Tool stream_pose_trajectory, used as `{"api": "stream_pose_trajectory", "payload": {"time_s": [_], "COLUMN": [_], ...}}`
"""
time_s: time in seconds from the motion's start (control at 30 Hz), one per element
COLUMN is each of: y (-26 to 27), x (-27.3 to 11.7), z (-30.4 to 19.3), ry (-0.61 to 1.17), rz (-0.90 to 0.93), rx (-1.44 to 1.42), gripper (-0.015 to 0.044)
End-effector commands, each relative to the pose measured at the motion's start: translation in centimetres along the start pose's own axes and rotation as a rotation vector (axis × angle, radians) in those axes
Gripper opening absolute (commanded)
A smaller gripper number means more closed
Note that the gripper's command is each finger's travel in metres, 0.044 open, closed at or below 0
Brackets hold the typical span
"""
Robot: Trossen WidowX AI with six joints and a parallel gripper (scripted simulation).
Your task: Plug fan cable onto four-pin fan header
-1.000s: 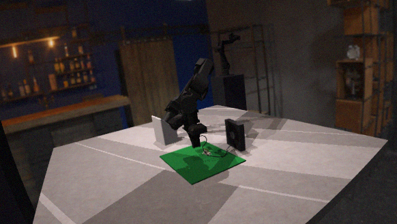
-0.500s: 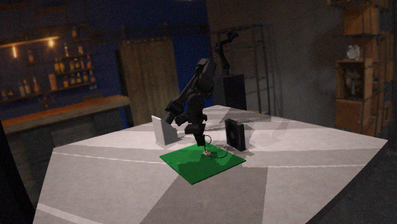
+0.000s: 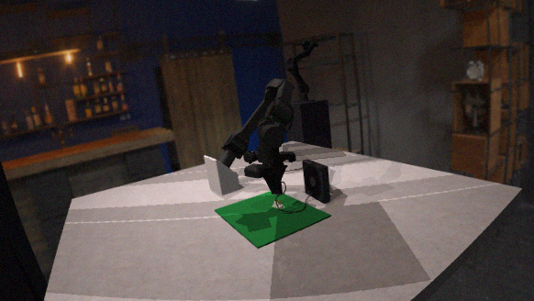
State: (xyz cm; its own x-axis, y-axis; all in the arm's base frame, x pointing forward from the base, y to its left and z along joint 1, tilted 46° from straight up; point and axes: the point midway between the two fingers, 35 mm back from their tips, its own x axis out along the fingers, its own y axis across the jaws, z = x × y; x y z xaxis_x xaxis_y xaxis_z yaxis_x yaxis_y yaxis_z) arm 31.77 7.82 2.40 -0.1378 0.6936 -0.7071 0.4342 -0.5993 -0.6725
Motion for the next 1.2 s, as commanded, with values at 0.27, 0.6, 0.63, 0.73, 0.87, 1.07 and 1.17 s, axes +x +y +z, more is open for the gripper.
{"api": "stream_pose_trajectory", "payload": {"time_s": [0.27,0.6,0.63,0.73,0.87,1.07,1.17], "y": [-0.8,-0.9,-0.9,-0.9,-0.9,-0.9,-1.0], "x": [0.2,0.0,0.0,0.0,0.0,1.2,2.2], "z": [0.0,0.6,0.6,0.9,0.9,0.9,0.9], "ry": [-0.001,-0.001,-0.001,-0.001,-0.001,-0.001,-0.001], "rz": [-0.008,-0.008,-0.008,-0.008,-0.008,-0.008,-0.009], "rx": [0.131,0.136,0.136,0.134,0.134,0.132,0.130], "gripper": [0.0000,0.0000,0.0000,0.0000,0.0000,0.0000,0.0000]}}
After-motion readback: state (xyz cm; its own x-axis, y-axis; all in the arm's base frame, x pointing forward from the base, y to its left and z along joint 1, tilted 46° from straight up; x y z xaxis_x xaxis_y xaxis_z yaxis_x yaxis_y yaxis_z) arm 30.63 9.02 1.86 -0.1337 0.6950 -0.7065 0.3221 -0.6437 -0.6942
